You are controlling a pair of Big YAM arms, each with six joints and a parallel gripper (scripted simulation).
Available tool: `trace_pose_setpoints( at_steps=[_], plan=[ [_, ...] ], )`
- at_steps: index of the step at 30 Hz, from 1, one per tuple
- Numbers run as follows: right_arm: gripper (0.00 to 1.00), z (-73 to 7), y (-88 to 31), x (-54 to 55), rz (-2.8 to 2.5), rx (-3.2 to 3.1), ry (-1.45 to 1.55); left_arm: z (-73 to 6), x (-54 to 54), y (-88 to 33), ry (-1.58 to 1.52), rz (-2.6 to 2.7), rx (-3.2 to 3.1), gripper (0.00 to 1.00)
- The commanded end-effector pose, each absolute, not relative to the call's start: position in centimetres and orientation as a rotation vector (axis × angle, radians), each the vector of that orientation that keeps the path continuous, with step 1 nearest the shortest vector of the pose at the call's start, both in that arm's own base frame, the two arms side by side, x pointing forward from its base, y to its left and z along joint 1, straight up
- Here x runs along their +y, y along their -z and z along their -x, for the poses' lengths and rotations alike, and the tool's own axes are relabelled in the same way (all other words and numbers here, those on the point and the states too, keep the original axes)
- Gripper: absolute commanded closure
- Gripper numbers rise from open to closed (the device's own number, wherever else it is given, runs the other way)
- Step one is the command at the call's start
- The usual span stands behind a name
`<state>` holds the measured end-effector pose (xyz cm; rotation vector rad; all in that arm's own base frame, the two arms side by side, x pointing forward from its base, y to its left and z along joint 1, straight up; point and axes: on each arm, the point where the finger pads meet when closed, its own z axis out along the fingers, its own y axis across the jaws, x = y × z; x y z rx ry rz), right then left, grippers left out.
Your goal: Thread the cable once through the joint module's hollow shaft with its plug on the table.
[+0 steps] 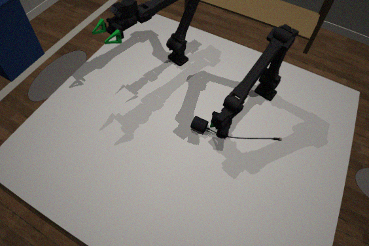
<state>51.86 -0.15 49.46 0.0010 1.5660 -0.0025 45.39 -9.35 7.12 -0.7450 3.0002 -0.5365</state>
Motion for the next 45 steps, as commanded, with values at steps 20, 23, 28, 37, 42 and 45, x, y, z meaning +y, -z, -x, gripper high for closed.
trace_pose_setpoints(
  at_steps=[20,23,28,37,42,45],
  plan=[
    [0.04,-51.9,-50.5,0.3,0.000,1.552,-0.013,-46.0,-8.7,-8.5,0.619,1.455,2.751,0.68],
    [0.04,-51.9,-50.5,0.3,0.000,1.552,-0.013,-45.9,-8.7,-8.4,0.623,1.492,2.739,0.68],
    [0.04,-51.9,-50.5,0.3,0.000,1.552,-0.013,-45.8,-8.6,-8.4,0.638,1.666,2.664,0.68],
    [0.04,-51.9,-50.5,0.3,0.000,1.552,-0.013,-45.8,-8.5,-8.4,0.656,1.970,2.497,0.68],
    [0.04,-51.9,-50.5,0.3,0.000,1.552,-0.013,-46.1,-8.9,-8.7,0.666,2.042,2.448,0.68],
    [0.04,-51.9,-50.5,0.3,0.000,1.552,-0.013,-45.7,-8.4,-8.4,0.669,2.162,2.377,0.68]
  ],
)
